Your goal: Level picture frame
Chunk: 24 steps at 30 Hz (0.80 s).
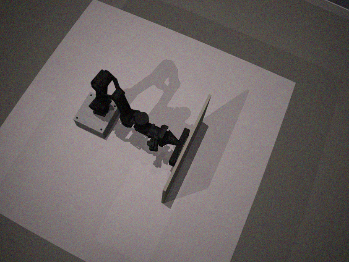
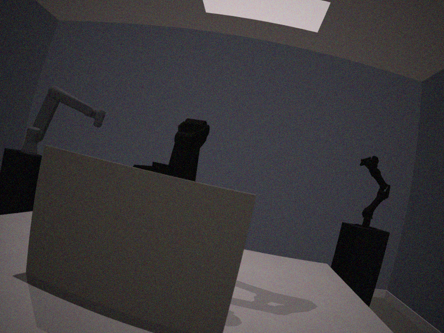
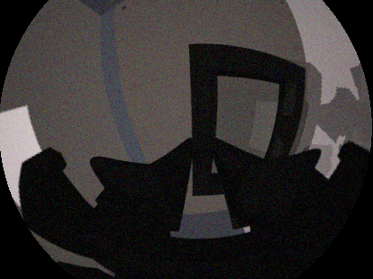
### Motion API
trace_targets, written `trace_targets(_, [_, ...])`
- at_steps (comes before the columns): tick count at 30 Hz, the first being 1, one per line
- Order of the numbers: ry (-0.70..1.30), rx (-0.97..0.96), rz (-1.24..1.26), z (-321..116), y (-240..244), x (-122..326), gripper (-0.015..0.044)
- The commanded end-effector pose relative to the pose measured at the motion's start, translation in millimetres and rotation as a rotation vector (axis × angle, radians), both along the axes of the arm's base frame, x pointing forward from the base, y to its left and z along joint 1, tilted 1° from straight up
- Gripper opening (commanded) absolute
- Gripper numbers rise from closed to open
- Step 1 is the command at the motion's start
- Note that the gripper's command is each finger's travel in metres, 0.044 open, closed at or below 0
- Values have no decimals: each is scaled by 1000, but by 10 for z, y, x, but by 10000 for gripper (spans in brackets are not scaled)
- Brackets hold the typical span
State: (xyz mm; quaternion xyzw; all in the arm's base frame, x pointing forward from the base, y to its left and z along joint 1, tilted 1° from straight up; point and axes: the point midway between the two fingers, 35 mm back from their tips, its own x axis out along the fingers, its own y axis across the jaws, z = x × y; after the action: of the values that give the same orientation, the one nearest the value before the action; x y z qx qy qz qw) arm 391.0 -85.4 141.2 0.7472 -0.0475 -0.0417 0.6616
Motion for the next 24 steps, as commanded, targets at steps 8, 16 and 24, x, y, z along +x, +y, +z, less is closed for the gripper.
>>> trace_targets(8, [-25,-10,1,106,-3,4,0])
trace_targets(16, [-25,-10,1,91,-1,4,0])
trace_targets(24, [-25,-10,1,82,0,4,0])
